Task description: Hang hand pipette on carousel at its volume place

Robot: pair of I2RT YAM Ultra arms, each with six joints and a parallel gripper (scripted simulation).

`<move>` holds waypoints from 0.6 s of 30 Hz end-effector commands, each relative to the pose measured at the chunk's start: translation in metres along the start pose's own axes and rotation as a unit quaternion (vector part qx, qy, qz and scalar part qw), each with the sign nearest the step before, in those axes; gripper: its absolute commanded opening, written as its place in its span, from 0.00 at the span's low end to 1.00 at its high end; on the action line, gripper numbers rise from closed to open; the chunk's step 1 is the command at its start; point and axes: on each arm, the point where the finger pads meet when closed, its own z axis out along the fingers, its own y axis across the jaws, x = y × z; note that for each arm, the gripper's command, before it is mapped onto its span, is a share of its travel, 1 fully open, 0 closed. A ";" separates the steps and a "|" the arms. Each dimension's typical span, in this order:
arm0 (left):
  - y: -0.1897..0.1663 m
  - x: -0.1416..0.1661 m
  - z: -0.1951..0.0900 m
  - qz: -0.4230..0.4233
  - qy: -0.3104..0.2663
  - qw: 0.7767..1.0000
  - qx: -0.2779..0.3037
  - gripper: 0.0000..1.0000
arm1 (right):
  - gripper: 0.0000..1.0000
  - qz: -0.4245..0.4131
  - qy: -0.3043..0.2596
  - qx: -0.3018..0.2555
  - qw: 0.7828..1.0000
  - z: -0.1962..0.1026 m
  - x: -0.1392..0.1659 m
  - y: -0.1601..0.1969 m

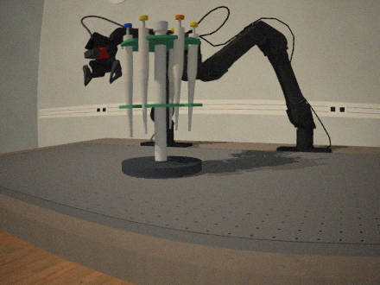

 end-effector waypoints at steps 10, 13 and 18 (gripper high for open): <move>0.002 -0.032 0.002 -0.034 -0.023 0.995 0.088 0.50 | 1.00 -0.013 -0.018 0.006 1.000 -0.006 -0.009 -0.003; 0.000 -0.031 0.000 -0.033 -0.023 0.995 0.091 0.50 | 1.00 -0.013 -0.018 0.006 1.000 -0.006 -0.009 -0.003; 0.000 -0.029 0.000 -0.029 -0.020 0.995 0.091 0.50 | 1.00 -0.013 -0.018 0.006 1.000 -0.006 -0.009 -0.003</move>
